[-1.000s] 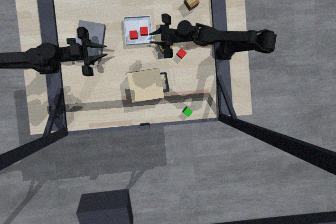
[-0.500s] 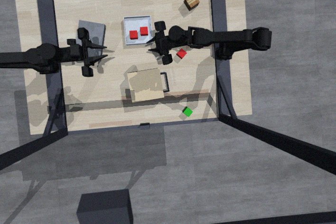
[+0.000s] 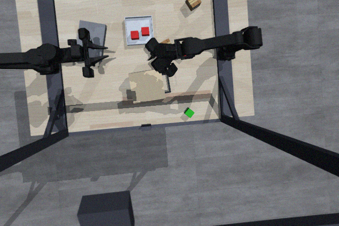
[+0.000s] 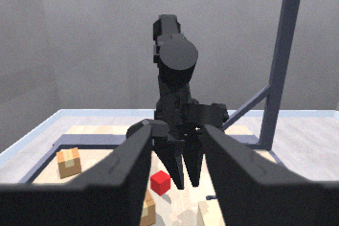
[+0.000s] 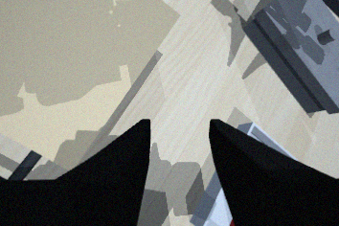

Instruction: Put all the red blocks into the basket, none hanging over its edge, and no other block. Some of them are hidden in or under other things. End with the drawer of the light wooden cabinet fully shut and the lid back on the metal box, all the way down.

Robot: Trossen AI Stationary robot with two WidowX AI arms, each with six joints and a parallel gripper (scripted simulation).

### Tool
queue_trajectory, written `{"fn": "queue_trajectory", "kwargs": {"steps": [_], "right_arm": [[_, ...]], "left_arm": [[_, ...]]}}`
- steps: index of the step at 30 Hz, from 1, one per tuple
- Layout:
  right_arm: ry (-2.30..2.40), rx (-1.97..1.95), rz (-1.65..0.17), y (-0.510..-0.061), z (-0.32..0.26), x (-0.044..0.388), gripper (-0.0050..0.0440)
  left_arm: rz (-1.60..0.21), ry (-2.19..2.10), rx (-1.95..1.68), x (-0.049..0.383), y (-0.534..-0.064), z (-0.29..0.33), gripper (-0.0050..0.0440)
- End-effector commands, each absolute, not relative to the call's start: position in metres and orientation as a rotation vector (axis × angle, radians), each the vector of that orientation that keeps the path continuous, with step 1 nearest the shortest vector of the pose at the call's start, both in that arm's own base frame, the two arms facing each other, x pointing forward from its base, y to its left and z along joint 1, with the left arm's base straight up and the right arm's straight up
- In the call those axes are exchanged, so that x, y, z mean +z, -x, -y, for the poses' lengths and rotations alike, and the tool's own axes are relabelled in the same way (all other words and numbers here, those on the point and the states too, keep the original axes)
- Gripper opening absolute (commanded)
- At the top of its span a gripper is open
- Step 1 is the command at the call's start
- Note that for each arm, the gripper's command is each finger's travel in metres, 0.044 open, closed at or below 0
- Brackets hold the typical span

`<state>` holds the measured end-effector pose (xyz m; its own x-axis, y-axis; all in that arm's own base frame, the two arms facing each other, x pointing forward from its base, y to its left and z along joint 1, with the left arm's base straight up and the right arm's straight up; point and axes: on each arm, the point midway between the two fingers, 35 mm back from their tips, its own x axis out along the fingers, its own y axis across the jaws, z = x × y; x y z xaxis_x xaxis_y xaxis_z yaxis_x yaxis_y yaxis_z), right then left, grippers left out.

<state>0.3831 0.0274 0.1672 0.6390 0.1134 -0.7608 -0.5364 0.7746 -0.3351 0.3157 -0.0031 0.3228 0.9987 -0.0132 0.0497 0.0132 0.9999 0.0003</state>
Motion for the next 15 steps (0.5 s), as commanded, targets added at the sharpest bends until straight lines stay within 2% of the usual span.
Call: {"fn": "queue_trajectory", "kwargs": {"steps": [1,15], "right_arm": [[0.679,0.475,-0.845,-0.387,-0.042,0.176,0.0144],[1.054,0.929,-1.056,-0.358,-0.106,0.156,0.0144]], "left_arm": [[0.097,-0.005,-0.010,0.342,-0.311,0.002,0.0135],[0.097,-0.005,-0.010,0.342,-0.311,0.002,0.0135]]}}
